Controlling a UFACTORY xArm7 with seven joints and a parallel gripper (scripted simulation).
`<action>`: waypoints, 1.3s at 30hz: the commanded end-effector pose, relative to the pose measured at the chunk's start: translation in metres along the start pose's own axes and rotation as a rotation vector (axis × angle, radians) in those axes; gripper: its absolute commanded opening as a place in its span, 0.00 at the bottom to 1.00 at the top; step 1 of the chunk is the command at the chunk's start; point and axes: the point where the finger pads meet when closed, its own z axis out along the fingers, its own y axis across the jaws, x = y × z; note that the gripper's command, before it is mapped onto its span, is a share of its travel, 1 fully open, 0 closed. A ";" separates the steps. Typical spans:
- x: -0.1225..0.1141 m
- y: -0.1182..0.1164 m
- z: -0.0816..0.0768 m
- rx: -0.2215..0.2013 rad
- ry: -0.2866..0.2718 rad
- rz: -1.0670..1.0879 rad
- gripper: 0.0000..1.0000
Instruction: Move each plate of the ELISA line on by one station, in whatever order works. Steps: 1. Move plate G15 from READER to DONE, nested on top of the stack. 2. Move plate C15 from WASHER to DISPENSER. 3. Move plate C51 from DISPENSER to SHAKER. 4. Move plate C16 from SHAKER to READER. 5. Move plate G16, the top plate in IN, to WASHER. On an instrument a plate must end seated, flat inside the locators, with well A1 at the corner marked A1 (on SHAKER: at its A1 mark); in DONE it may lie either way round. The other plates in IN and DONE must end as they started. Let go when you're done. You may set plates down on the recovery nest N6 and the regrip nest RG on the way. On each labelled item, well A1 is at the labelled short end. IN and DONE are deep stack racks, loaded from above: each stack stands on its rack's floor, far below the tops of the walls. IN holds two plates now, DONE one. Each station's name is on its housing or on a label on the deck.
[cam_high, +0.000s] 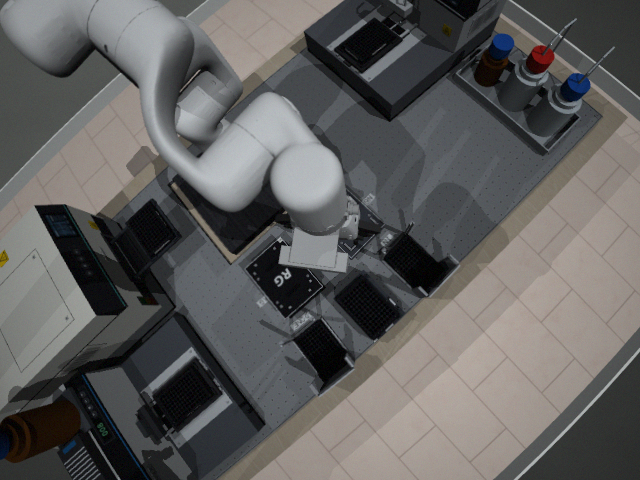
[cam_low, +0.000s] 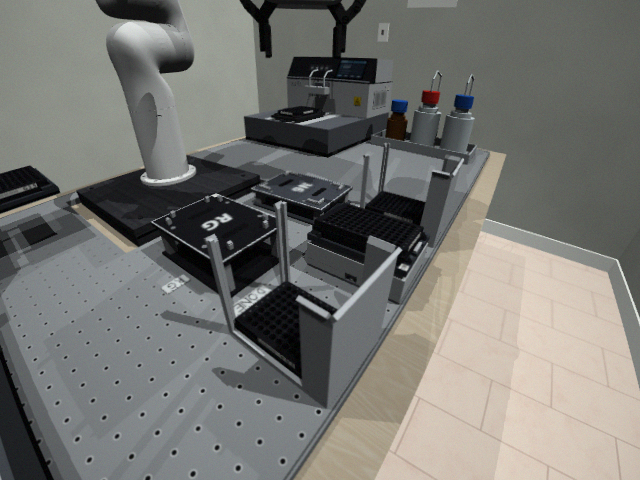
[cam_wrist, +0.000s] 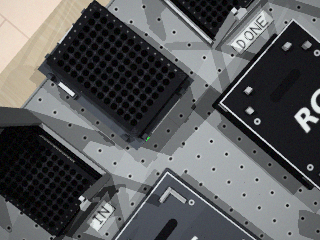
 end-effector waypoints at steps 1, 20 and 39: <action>-0.002 0.009 0.004 0.005 0.004 0.000 1.00; -0.013 0.055 0.035 0.005 0.004 0.000 1.00; -0.020 0.080 0.052 0.005 0.004 0.000 1.00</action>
